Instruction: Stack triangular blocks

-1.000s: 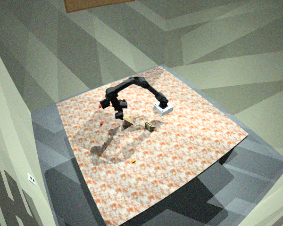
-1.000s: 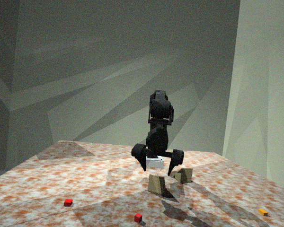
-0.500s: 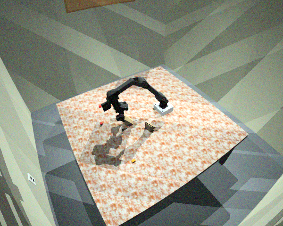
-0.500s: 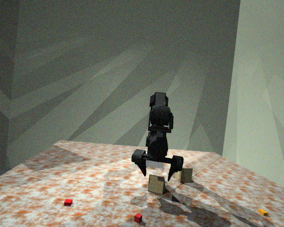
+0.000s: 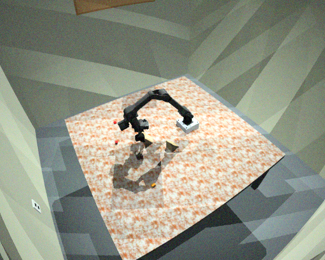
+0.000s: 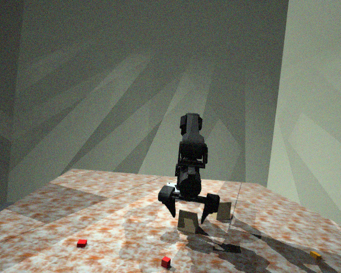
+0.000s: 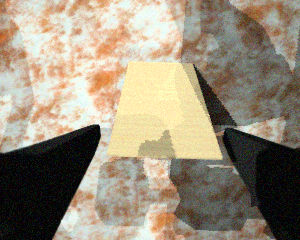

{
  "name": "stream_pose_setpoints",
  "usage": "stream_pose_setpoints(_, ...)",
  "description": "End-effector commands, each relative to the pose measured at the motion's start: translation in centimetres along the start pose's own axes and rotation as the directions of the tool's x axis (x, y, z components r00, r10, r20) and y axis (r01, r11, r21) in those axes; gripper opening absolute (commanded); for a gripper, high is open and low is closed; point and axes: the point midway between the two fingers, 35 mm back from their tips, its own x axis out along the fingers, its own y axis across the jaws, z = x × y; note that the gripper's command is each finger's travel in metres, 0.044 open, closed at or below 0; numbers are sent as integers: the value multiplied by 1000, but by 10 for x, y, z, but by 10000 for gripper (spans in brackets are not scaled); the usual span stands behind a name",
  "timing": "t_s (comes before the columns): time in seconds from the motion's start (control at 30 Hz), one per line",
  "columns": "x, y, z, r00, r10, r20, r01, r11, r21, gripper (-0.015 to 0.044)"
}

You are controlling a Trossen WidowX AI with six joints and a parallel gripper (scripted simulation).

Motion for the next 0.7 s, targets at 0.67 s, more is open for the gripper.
stream_pose_setpoints(0.67,32,1,6,1000,2,26,-2,1000,7,387)
